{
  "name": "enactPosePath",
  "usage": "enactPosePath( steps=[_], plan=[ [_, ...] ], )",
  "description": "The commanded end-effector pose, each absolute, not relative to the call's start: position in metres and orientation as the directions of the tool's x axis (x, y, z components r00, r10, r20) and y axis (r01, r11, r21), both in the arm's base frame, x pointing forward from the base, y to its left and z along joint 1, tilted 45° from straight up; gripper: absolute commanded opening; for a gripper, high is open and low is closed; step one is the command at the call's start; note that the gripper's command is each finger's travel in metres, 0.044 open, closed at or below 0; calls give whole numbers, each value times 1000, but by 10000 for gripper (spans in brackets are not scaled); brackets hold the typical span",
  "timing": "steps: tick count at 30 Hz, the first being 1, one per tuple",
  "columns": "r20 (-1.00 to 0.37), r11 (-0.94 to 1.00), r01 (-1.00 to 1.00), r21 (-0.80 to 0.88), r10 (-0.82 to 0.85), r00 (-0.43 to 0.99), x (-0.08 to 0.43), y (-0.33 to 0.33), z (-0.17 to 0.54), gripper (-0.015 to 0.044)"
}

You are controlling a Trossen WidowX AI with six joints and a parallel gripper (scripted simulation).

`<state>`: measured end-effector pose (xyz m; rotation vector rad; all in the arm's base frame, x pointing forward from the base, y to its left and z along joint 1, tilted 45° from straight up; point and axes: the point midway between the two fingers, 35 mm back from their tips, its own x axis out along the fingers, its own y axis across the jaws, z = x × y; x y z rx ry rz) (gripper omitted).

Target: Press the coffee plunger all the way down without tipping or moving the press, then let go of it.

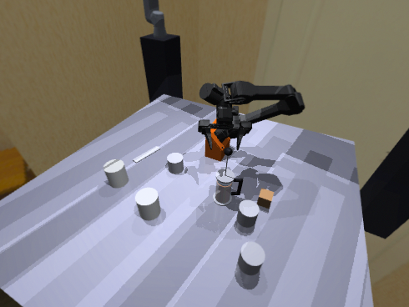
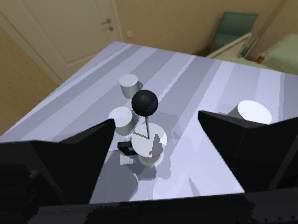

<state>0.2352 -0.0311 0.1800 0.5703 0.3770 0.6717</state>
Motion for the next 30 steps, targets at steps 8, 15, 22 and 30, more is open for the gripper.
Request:
enactPosePath(
  steps=[8,15,22,30],
  plan=[
    [-161,658,-493,569,678,717,244,-23,181,440],
    [-151,658,-477,583,664,732,248,-23,184,440],
    [-121,645,-463,608,651,749,250,-23,190,440],
    [-88,625,-456,633,644,760,250,-20,198,440]
  ],
)
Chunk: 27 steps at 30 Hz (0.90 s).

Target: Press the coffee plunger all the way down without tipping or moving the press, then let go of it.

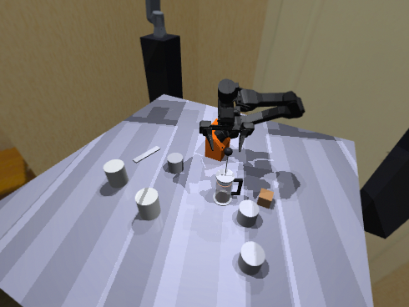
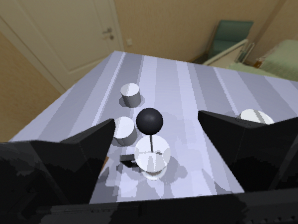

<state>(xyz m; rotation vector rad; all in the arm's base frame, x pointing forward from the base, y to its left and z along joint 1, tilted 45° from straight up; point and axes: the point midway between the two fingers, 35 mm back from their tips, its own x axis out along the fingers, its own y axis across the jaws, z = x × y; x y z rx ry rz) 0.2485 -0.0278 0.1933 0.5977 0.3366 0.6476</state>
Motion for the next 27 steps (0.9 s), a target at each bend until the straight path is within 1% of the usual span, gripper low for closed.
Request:
enactPosePath(
  steps=[1,13,14,27],
  plan=[
    [-88,625,-456,633,644,760,250,-20,198,440],
    [-88,625,-456,633,644,760,250,-20,198,125],
    [-88,625,-456,633,644,760,250,-20,198,118],
    [-92,627,-455,632,644,759,251,-18,195,118]
  ],
)
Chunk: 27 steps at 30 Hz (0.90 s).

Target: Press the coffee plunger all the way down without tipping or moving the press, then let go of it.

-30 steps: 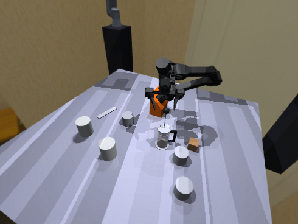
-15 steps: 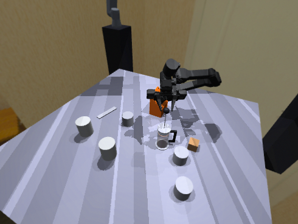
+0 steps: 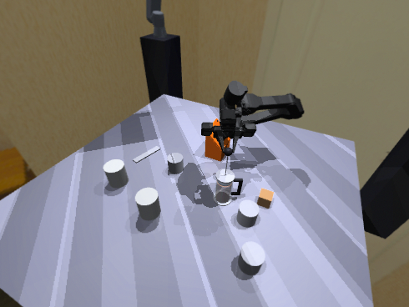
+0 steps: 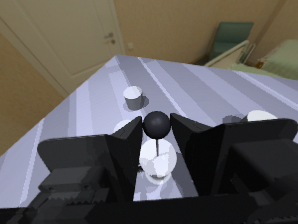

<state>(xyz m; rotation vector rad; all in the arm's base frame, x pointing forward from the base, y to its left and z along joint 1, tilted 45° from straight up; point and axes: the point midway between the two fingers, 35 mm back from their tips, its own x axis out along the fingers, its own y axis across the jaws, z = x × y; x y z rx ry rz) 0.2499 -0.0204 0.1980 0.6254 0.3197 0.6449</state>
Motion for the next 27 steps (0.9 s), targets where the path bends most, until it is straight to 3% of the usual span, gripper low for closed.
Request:
enactPosePath(
  steps=[1,27],
  plan=[
    [-93,627,-455,632,645,759,251,-17,193,118],
    [-115,637,-448,627,645,756,260,7,159,118]
  ],
)
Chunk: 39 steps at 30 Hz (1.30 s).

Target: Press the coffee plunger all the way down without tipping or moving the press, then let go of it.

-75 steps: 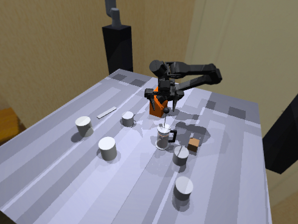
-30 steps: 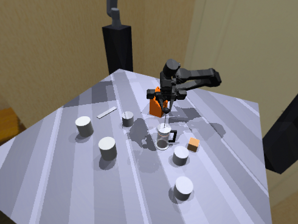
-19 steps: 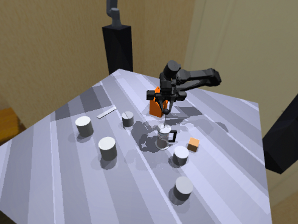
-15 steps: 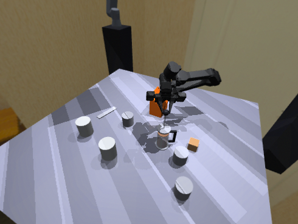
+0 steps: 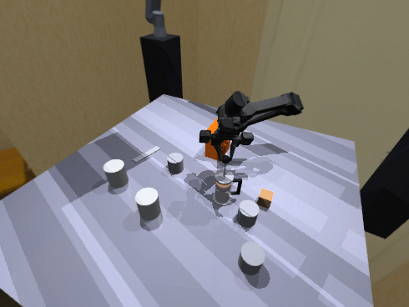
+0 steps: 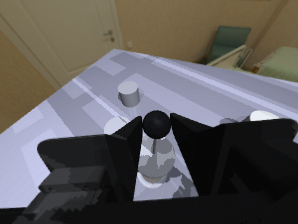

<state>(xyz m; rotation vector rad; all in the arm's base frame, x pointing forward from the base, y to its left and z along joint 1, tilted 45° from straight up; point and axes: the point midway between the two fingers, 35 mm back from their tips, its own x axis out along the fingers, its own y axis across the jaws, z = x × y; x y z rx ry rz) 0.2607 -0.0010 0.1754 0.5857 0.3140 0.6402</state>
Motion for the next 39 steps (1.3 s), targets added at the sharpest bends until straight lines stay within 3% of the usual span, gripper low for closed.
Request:
enactPosePath(
  steps=[1,39],
  plan=[
    [-115,637,-448,627,645,756,260,8,158,118],
    [-85,625,-458,633,643,761,274,42,134,118]
  ],
)
